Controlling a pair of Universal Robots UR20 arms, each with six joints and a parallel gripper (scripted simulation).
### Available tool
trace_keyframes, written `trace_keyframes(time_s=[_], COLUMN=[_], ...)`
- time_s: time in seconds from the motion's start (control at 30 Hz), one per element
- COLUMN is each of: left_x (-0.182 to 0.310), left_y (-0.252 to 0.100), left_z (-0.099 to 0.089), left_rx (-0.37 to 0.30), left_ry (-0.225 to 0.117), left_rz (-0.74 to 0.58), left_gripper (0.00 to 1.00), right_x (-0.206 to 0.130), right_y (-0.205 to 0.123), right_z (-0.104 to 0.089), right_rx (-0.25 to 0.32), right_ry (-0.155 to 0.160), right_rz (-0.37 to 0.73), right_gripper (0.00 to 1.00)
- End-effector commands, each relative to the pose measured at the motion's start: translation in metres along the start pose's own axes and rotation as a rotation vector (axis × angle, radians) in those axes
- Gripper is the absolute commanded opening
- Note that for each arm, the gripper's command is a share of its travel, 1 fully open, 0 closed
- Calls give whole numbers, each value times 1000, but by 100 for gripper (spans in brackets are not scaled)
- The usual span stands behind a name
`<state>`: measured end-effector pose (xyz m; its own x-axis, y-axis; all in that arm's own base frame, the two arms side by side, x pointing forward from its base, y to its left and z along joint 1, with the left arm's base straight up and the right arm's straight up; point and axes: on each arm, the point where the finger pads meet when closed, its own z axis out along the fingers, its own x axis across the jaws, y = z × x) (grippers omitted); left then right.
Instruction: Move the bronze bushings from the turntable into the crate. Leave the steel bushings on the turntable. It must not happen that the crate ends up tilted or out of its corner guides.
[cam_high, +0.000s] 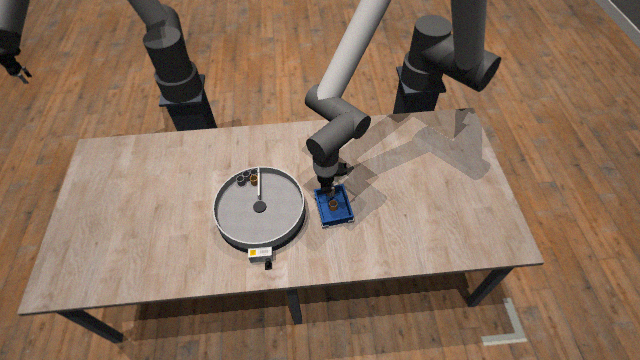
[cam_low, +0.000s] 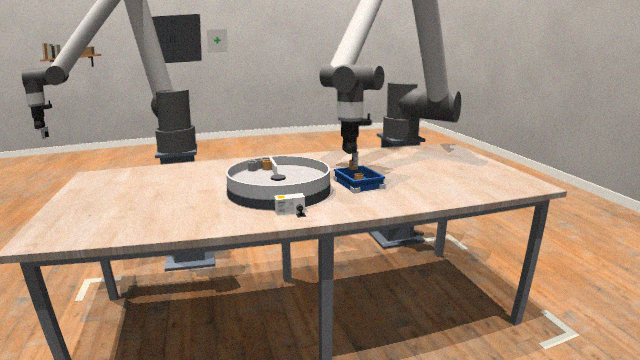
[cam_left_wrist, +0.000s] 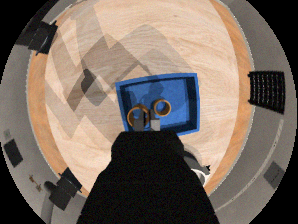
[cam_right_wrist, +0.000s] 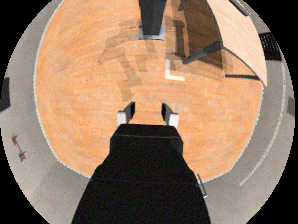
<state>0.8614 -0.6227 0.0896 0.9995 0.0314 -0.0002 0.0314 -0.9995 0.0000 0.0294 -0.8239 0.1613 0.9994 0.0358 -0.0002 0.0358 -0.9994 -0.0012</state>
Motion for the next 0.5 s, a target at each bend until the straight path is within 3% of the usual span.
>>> trace_keyframes(time_s=[0.0, 0.47], left_x=[0, 0], left_y=[0, 0], left_z=[-1, 1], left_rx=[-1, -1], left_ry=[1, 1], left_rz=[0, 0], left_gripper=[0, 0], right_x=[0, 0], right_y=[0, 0], right_z=[-1, -1], right_rx=[-1, -1], right_ry=[0, 0], right_rz=[0, 0], right_gripper=[100, 100])
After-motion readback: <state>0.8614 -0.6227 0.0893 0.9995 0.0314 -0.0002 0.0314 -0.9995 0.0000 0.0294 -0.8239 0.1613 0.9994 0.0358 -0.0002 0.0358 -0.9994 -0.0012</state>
